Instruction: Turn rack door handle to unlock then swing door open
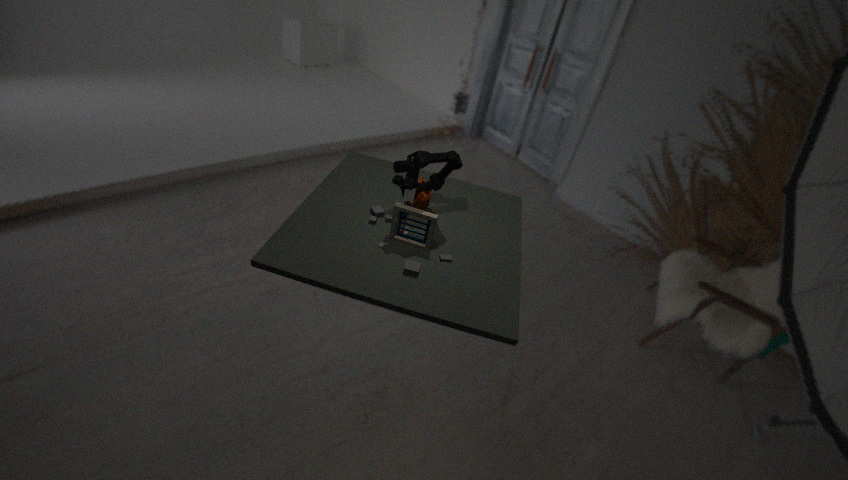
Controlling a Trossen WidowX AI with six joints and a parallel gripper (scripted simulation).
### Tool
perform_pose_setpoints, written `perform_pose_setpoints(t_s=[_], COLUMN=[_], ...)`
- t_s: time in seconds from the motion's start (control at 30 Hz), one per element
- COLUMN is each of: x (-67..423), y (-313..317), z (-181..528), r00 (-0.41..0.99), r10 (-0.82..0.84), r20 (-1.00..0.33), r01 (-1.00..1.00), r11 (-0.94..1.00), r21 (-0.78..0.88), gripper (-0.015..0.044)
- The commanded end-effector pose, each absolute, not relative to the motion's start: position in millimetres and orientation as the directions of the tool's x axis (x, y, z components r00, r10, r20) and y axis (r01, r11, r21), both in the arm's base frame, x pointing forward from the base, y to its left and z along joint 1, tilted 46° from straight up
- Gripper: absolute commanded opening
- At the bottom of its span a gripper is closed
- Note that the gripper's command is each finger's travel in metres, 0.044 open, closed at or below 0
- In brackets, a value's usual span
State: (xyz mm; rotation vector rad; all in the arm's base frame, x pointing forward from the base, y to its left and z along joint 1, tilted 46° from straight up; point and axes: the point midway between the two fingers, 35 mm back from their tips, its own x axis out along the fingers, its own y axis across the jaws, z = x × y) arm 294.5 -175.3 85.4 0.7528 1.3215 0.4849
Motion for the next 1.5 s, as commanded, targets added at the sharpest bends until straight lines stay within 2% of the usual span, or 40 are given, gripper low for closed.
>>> perform_pose_setpoints(t_s=[0.0,1.43,1.47], x=[296.4,308.3,308.3], y=[-173.8,-125.7,-125.7], z=[85.4,39.5,39.5], r00=[0.204,0.144,0.144], r10=[0.712,0.698,0.698], r20=[-0.672,-0.702,-0.702], r01=[0.091,0.121,0.121], r11=[0.669,0.692,0.692], r21=[0.737,0.712,0.712], gripper=[0.0295,0.0295,0.0269])
